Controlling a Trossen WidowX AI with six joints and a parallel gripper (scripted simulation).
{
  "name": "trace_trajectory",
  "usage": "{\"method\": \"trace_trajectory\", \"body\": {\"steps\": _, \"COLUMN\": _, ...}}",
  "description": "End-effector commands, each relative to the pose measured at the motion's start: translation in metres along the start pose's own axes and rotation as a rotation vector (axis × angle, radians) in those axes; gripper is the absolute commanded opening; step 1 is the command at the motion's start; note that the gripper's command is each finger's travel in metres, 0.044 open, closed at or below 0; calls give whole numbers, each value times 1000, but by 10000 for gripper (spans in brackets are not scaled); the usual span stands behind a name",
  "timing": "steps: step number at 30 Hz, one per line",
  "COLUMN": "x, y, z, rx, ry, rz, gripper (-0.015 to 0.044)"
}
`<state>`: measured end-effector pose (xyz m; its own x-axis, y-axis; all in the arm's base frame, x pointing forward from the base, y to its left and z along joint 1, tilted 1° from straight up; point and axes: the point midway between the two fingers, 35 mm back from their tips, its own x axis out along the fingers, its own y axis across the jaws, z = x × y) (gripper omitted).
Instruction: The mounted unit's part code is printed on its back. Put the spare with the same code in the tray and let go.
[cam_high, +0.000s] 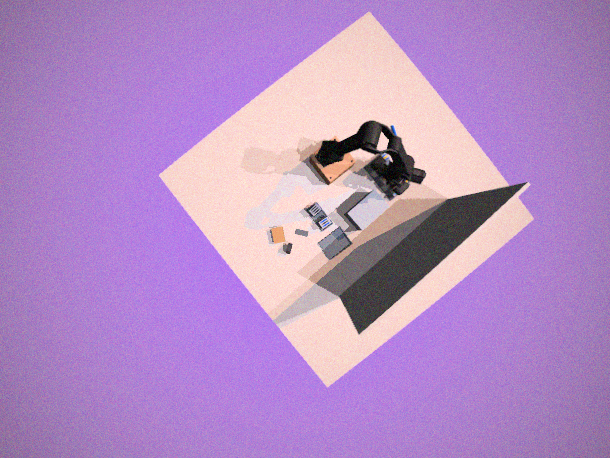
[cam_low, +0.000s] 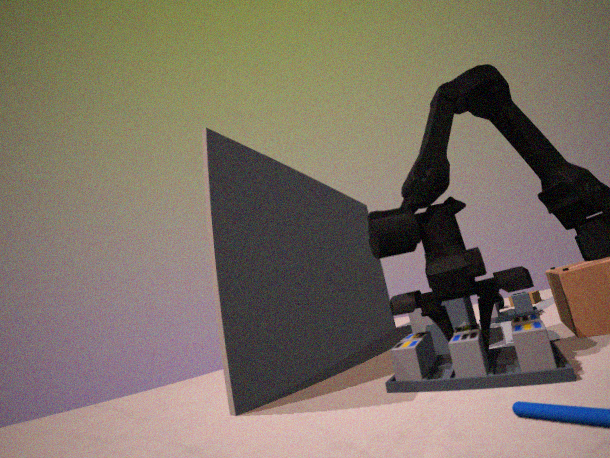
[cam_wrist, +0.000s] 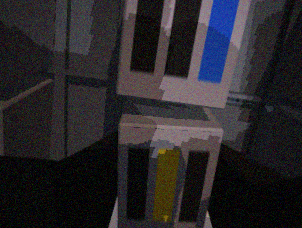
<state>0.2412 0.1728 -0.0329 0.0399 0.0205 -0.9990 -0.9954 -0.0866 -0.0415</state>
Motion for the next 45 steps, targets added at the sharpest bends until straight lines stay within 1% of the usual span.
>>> {"method": "trace_trajectory", "body": {"steps": 1, "x": 0, "y": 0, "z": 0, "rx": 0, "ry": 0, "rz": 0, "gripper": 0}}
{"method": "trace_trajectory", "body": {"steps": 4, "x": -10, "y": -1, "z": 1, "rx": 0, "ry": 0, "rz": -1, "gripper": 0}}
{"method": "trace_trajectory", "body": {"steps": 14, "x": -78, "y": -1, "z": 0, "rx": -3, "ry": 2, "rz": -3, "gripper": 0}}
{"method": "trace_trajectory", "body": {"steps": 26, "x": -77, "y": 1, "z": 0, "rx": -3, "ry": 2, "rz": 5, "gripper": 0}}
{"method": "trace_trajectory", "body": {"steps": 40, "x": -149, "y": -2, "z": 5, "rx": -3, "ry": 2, "rz": -3, "gripper": 0}}
{"method": "trace_trajectory", "body": {"steps": 45, "x": -153, "y": -1, "z": 5, "rx": -3, "ry": 2, "rz": -3, "gripper": 0}}
